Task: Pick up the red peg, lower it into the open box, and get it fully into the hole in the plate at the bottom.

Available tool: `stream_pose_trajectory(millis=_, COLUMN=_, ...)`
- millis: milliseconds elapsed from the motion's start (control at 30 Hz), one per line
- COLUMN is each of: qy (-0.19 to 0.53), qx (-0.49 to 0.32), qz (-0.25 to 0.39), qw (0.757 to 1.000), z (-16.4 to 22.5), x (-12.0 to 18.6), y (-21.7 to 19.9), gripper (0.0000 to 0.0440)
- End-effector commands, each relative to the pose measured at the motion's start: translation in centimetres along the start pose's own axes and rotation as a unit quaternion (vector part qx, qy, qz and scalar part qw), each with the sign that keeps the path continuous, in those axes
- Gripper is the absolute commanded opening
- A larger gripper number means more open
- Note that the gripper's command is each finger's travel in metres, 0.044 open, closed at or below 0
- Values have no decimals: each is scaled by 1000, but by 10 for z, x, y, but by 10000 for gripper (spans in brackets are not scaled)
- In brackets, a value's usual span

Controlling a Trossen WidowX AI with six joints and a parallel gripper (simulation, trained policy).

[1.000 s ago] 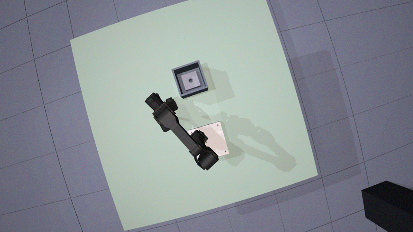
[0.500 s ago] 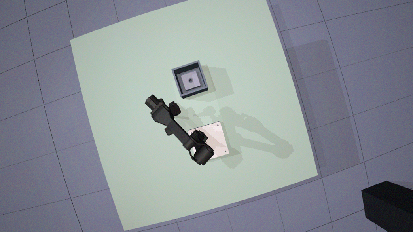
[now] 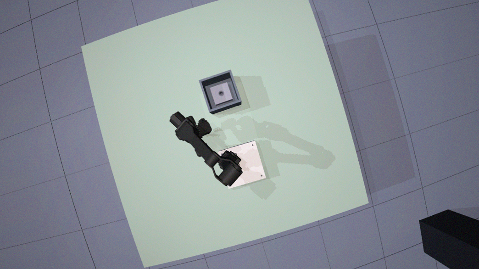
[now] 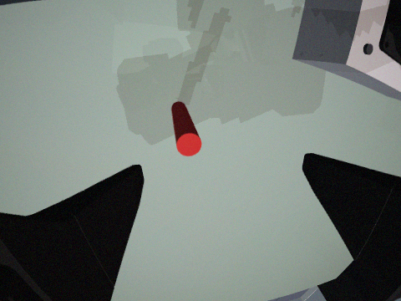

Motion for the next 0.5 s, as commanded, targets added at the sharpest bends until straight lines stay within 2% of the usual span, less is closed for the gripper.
stream_pose_trajectory(millis=0, qy=-15, qx=2, qz=1, qw=1000, z=-4, x=-14, y=2, gripper=437)
stream_pose_trajectory(millis=333, qy=-33, qx=-7, qz=-9, qw=999, z=-9, x=-43, y=9, gripper=393)
stream_pose_trajectory(millis=400, qy=-33, qx=-8, qz=-12, qw=999, z=-9, x=-48, y=11, gripper=363)
stream_pose_trajectory(millis=467, qy=-32, qx=-8, qz=-14, qw=999, z=-8, x=-53, y=13, gripper=313)
Point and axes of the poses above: the point midway between the two fingers, 35 mm back from their tips, its own x axis back along the fingers, its own y axis across the jaws, z = x × y, the point moved 3 cm from there along x, back along the fingers, and after that the axes turned 11 degrees about -x, right-handed, at the moved point
